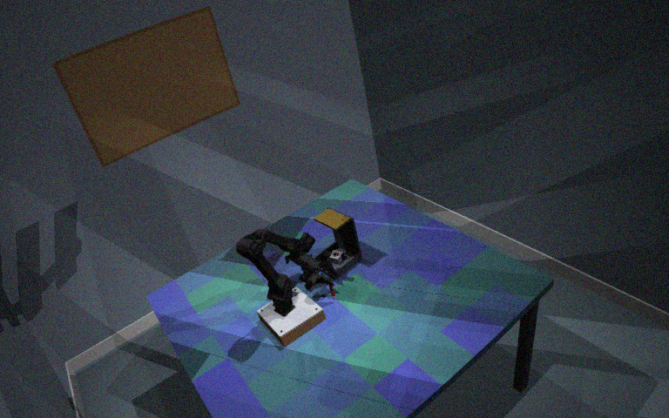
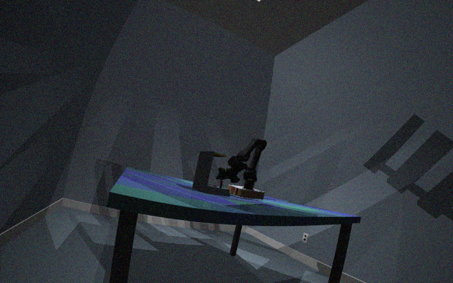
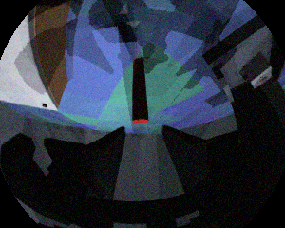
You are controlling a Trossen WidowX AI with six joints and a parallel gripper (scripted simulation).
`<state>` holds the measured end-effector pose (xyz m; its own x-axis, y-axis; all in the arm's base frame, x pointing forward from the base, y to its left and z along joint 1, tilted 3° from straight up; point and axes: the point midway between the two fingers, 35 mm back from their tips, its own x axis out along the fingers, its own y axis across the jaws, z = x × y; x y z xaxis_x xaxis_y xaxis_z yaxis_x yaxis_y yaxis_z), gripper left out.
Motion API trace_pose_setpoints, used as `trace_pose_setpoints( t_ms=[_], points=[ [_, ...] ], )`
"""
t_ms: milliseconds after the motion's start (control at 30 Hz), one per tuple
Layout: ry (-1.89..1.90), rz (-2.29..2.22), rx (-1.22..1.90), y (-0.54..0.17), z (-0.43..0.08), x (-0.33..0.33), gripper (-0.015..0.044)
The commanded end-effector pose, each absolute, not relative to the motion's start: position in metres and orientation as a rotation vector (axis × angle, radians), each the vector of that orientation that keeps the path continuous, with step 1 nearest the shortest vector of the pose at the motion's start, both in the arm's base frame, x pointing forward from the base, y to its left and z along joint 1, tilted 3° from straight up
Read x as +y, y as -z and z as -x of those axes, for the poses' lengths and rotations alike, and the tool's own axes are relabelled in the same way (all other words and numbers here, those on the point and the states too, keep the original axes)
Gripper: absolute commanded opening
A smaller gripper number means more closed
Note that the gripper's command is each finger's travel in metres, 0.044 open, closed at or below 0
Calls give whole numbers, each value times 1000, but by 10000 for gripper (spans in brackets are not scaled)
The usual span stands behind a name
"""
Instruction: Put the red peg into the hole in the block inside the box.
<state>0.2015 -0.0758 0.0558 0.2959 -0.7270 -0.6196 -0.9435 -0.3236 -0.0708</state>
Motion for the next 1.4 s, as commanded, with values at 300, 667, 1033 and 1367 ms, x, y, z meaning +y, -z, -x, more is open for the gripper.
trace_pose_setpoints(
  t_ms=[300,667,1033,1367],
  points=[
    [-696,2143,1498,-33,-200,-75,220],
    [-696,2143,1498,-20,-198,-75,220],
    [-691,2145,1494,-22,-199,-75,30],
    [-691,2145,1494,-23,-199,-75,0]
  ],
)
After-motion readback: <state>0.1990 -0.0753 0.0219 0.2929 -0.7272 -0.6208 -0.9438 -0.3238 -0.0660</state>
